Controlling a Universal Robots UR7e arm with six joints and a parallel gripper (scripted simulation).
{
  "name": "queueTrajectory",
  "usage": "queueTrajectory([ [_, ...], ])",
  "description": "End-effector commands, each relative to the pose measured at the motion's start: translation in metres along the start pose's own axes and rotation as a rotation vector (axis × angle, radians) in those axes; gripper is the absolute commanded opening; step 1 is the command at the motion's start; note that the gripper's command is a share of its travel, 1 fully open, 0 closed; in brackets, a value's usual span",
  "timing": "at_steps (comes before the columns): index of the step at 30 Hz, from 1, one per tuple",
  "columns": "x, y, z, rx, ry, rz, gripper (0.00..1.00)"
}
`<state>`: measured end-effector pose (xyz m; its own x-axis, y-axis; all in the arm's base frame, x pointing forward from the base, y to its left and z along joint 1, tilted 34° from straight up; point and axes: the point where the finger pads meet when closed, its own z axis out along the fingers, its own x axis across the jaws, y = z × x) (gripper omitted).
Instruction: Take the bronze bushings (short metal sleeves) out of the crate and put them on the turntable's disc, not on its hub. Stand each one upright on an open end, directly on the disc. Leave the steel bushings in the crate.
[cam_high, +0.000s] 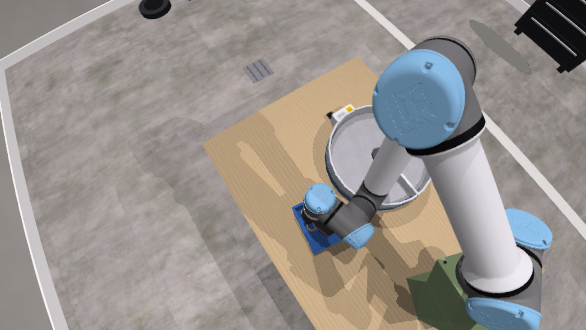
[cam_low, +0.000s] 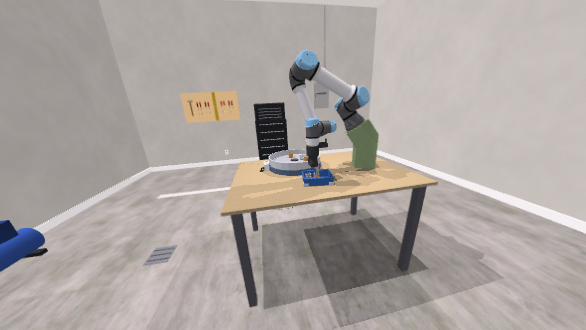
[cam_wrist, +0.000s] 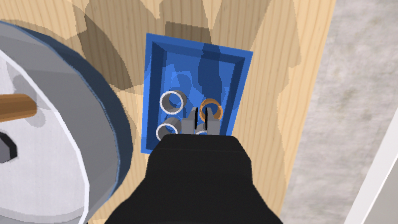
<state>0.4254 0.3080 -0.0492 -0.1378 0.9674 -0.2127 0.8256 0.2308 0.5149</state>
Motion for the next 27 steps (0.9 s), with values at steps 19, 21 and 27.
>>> queueTrajectory([
  [19, 0.0001, 0.0027, 0.0079, -0.003, 0.001, 0.002, 0.36],
  [21, 0.0001, 0.0027, 0.0079, -0.003, 0.001, 0.002, 0.36],
  [27, 0.0005, 0.0022, 0.0067, -0.004, 0.002, 0.001, 0.36],
])
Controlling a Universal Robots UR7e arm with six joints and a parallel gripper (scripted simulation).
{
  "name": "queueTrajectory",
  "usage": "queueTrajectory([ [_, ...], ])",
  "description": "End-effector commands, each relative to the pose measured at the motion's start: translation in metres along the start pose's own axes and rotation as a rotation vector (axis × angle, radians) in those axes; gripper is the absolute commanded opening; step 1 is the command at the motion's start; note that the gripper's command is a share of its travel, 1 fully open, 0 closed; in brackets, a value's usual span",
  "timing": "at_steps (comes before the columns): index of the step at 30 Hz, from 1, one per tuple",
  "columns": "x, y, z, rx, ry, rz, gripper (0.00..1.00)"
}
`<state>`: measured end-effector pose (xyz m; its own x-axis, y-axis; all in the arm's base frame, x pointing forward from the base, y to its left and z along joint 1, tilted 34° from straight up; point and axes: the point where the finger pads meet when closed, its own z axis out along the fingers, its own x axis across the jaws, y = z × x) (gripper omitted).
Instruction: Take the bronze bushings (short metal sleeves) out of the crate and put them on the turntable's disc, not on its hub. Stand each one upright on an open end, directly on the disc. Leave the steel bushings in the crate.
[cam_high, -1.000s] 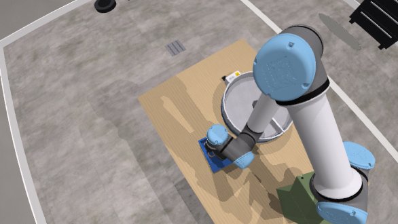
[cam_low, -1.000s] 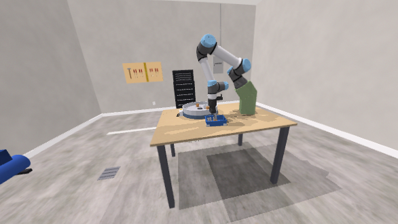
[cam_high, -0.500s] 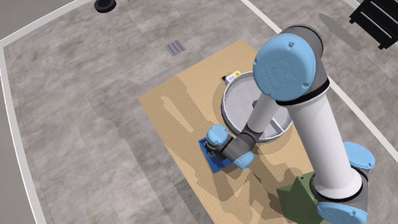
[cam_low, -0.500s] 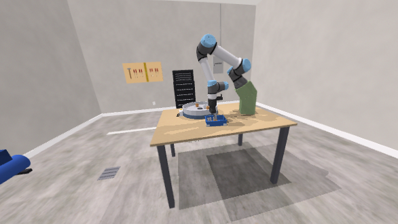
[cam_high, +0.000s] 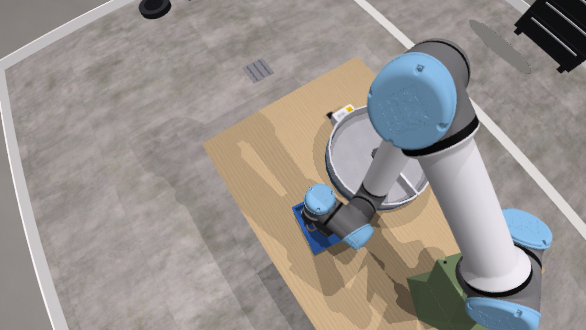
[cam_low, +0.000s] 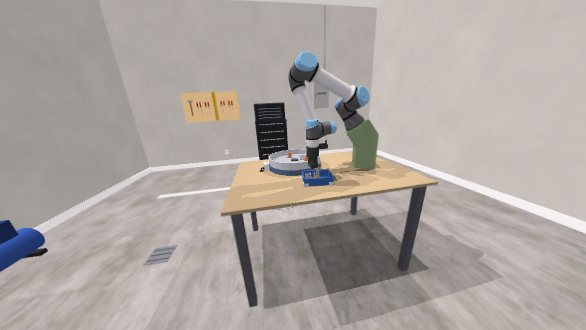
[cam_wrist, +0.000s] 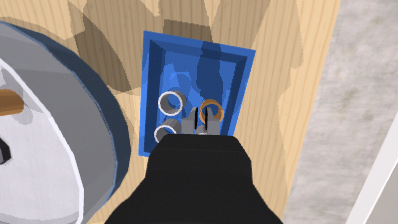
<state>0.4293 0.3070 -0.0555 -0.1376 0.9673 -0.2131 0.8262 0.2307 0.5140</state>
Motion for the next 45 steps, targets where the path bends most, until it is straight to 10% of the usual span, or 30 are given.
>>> queueTrajectory([
  [1, 0.001, 0.002, -0.001, -0.005, 0.002, 0.001, 0.36],
  [45, 0.000, 0.003, 0.019, -0.004, 0.002, 0.002, 0.36],
])
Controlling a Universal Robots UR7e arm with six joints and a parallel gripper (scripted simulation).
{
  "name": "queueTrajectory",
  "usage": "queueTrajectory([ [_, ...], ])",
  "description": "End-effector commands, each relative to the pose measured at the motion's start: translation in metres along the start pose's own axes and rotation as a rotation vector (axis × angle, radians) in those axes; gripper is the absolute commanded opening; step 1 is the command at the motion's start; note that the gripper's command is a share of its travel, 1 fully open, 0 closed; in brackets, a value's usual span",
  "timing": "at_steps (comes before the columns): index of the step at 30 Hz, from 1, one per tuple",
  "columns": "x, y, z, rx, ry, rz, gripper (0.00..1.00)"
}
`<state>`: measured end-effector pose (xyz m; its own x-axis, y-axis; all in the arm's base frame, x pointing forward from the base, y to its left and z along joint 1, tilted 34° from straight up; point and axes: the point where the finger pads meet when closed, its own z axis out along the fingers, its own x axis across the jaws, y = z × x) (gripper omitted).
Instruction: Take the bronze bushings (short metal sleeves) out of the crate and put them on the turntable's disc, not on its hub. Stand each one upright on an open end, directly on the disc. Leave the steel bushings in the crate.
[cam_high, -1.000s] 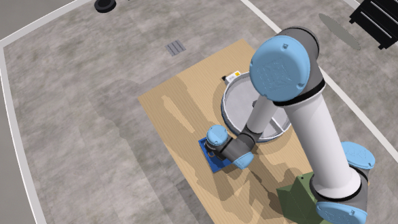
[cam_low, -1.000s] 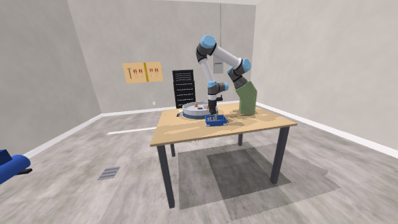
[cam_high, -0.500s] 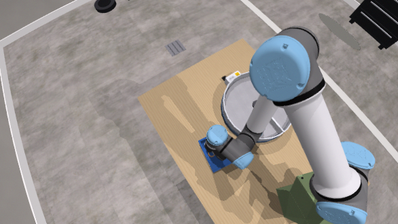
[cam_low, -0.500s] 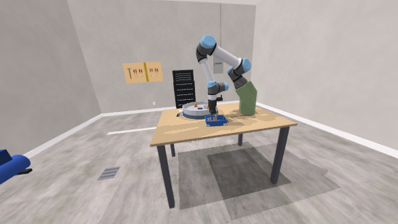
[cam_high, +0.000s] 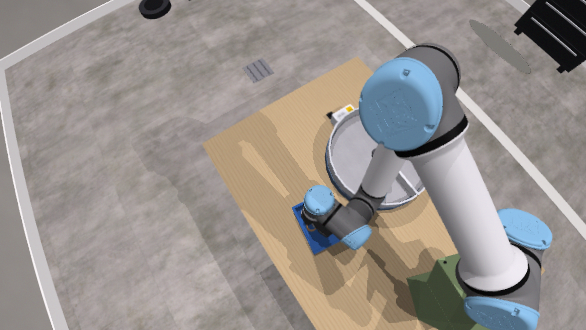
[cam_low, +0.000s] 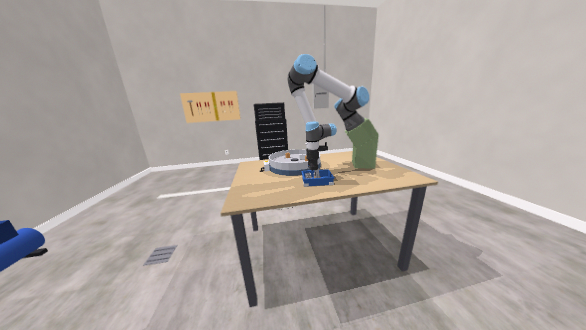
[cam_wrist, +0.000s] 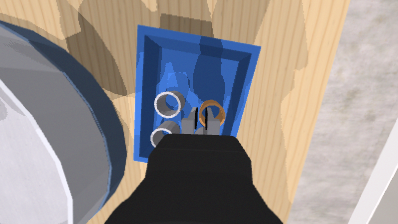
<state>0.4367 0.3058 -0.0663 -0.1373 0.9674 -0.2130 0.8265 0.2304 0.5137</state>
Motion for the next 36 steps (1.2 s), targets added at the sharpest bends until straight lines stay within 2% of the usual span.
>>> queueTrajectory([
  [1, 0.0004, 0.0030, 0.0074, -0.005, 0.002, 0.002, 0.36],
  [36, 0.0007, 0.0025, 0.0099, -0.005, 0.002, 0.001, 0.36],
])
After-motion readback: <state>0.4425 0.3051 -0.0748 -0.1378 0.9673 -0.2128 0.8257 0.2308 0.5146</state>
